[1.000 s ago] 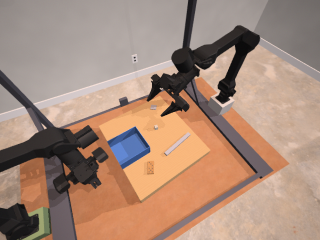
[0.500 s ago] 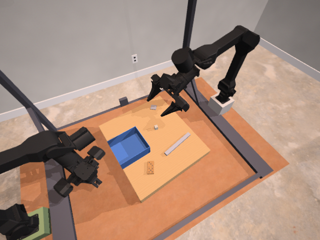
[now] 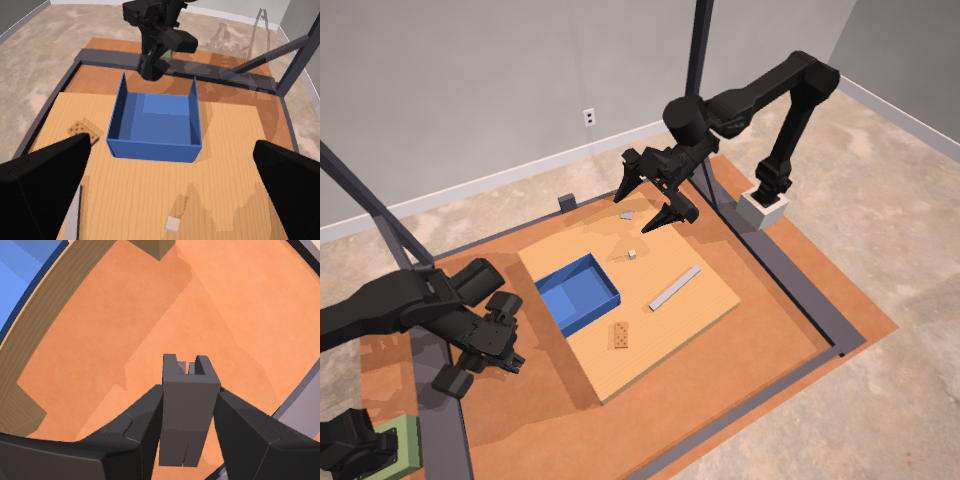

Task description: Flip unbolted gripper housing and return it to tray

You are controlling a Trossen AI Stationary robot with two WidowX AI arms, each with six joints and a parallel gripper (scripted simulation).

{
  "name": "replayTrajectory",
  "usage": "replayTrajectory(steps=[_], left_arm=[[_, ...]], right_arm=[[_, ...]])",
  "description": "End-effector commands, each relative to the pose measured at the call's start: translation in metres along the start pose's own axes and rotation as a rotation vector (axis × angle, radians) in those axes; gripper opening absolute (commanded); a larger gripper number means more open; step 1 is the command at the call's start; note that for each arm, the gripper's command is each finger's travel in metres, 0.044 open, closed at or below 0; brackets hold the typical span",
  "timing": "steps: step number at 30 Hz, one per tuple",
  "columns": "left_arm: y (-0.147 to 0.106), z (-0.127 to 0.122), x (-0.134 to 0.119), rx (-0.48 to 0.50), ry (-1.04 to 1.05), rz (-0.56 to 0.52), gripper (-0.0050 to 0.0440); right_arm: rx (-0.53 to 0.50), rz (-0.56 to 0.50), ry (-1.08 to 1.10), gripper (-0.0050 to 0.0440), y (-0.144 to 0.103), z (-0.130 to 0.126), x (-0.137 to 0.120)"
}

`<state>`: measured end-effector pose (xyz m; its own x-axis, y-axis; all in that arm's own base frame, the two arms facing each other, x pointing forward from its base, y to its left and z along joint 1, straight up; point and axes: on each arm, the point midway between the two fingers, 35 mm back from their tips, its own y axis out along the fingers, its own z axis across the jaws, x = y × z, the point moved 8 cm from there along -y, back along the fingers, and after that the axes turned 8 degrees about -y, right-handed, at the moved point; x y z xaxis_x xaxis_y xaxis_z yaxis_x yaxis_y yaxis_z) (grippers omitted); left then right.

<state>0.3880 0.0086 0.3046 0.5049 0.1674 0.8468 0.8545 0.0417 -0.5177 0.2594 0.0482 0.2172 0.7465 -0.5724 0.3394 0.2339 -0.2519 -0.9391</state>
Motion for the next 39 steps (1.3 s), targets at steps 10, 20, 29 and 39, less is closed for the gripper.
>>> replayTrajectory(steps=[10,20,29,39], left_arm=[[-0.007,-0.001,0.006,-0.006,0.005,-0.021,0.044],[-0.007,-0.001,0.006,-0.006,0.005,-0.021,0.044],[-0.007,-0.001,0.006,-0.006,0.005,-0.021,0.044],[-0.007,-0.001,0.006,-0.006,0.005,-0.021,0.044]], right_arm=[[0.091,-0.027,-0.183,0.0112,-0.006,-0.008,0.001],[0.148,-0.037,-0.347,0.0112,-0.006,-0.013,0.002],[0.188,-0.045,-0.461,0.0112,-0.005,-0.016,0.002],[0.244,-0.055,-0.625,0.0112,-0.004,-0.02,0.004]])
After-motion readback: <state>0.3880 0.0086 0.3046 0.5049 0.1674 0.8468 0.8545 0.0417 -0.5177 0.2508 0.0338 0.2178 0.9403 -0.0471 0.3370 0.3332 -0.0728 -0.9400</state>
